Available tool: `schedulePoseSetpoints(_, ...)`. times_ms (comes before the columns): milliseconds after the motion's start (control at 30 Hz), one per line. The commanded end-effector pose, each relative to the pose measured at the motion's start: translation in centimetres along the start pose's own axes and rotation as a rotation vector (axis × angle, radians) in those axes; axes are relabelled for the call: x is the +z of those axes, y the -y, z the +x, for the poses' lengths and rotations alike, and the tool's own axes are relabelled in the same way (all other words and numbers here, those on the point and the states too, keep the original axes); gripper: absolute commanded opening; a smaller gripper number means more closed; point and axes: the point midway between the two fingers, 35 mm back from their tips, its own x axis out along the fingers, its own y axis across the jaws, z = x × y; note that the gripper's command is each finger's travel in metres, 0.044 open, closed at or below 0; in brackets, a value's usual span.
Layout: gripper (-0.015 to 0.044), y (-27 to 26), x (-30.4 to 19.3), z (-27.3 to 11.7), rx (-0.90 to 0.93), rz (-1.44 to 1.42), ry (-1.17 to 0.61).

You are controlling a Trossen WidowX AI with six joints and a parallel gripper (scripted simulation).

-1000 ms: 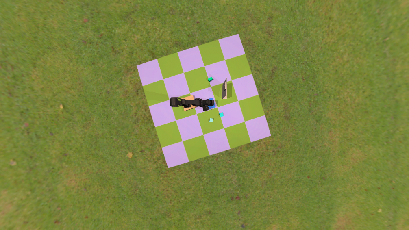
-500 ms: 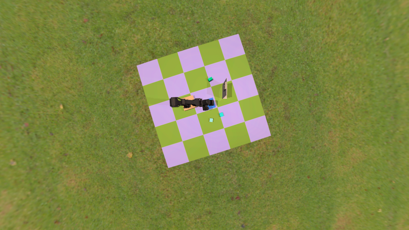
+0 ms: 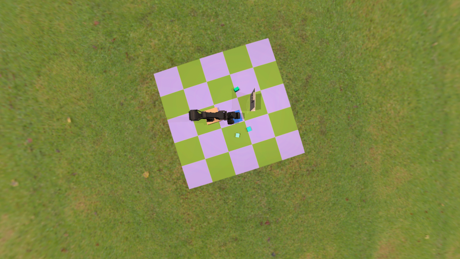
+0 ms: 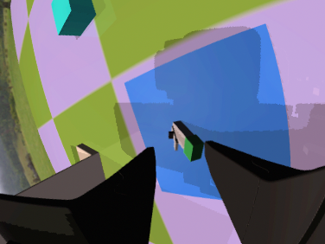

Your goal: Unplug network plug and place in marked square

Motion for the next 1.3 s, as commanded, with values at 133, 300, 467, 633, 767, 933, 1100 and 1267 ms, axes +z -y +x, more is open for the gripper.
schedulePoseSetpoints(133,0.0156,-0.1,0.0,-0.6,0.002,0.001,0.001)
schedulePoseSetpoints(300,0.0156,-0.1,0.0,-0.9,0.002,0.001,0.000)
schedulePoseSetpoints(467,0.0156,0.0,0.0,-1.3,0.001,0.001,0.000)
schedulePoseSetpoints(633,0.0156,0.0,-0.1,-1.6,0.001,0.001,0.000)
schedulePoseSetpoints(767,0.0156,-0.2,-0.1,-1.9,0.001,0.001,0.000)
schedulePoseSetpoints(933,0.0156,-0.7,-0.1,-2.4,0.001,0.001,0.000)
schedulePoseSetpoints(1100,0.0156,-1.2,-0.1,-2.9,0.001,0.001,-0.001)
schedulePoseSetpoints(1267,0.0156,-1.7,-0.1,-3.5,0.001,0.001,-0.001)
